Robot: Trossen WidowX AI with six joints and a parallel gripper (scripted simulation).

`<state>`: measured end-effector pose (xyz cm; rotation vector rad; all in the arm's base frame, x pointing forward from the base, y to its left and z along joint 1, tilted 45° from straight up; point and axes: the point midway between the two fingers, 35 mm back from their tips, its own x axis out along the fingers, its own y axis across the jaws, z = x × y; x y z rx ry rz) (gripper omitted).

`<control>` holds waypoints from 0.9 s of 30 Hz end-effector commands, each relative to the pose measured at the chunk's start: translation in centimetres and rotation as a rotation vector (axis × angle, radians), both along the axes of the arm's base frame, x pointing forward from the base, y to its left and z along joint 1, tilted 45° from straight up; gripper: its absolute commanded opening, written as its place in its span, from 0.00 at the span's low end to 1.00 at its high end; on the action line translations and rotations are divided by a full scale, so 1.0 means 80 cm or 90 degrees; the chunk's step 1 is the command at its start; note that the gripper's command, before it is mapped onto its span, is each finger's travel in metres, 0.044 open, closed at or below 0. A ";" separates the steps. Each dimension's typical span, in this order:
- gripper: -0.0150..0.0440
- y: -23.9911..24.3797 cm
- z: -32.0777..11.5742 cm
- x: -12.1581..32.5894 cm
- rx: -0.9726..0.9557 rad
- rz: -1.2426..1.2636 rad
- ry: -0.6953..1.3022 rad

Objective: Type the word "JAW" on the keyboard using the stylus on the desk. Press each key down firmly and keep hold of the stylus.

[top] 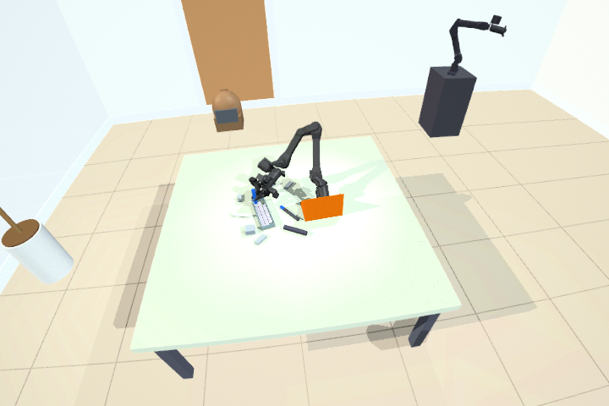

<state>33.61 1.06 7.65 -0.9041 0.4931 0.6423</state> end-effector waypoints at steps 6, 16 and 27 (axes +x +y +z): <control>0.39 -0.003 -0.005 0.000 0.000 0.004 0.000; 0.39 -0.004 -0.006 0.000 0.000 0.004 0.000; 0.39 0.019 0.017 -0.002 0.001 0.004 0.000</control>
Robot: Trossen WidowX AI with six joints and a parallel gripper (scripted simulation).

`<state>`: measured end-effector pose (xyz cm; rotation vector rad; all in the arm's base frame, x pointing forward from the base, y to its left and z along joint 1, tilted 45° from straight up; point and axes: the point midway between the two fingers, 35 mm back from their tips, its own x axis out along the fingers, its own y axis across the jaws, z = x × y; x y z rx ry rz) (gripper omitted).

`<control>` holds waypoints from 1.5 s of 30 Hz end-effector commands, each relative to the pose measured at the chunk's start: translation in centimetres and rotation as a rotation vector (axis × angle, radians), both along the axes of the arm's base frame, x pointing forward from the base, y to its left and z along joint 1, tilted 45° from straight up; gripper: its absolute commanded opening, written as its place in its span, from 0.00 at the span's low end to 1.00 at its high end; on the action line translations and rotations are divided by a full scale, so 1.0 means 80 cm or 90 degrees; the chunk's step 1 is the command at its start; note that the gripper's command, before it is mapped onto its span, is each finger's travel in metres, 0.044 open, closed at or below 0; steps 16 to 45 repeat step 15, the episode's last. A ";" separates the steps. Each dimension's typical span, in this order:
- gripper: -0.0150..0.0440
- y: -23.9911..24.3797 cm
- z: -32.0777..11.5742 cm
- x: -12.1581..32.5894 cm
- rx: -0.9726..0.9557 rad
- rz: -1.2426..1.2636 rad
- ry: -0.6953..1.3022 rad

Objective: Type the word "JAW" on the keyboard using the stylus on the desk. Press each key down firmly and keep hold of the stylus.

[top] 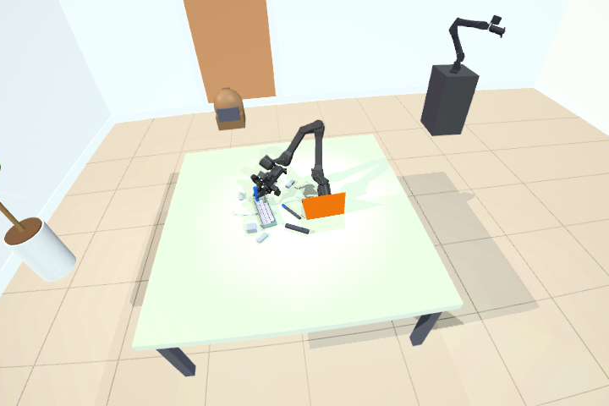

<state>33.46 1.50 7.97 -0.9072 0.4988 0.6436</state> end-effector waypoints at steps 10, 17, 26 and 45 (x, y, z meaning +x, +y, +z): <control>0.39 0.023 0.023 -0.002 0.004 0.004 -0.003; 0.39 0.023 0.020 -0.004 0.004 0.007 -0.001; 0.39 0.023 0.020 -0.004 0.004 0.007 -0.001; 0.39 0.023 0.020 -0.004 0.004 0.007 -0.001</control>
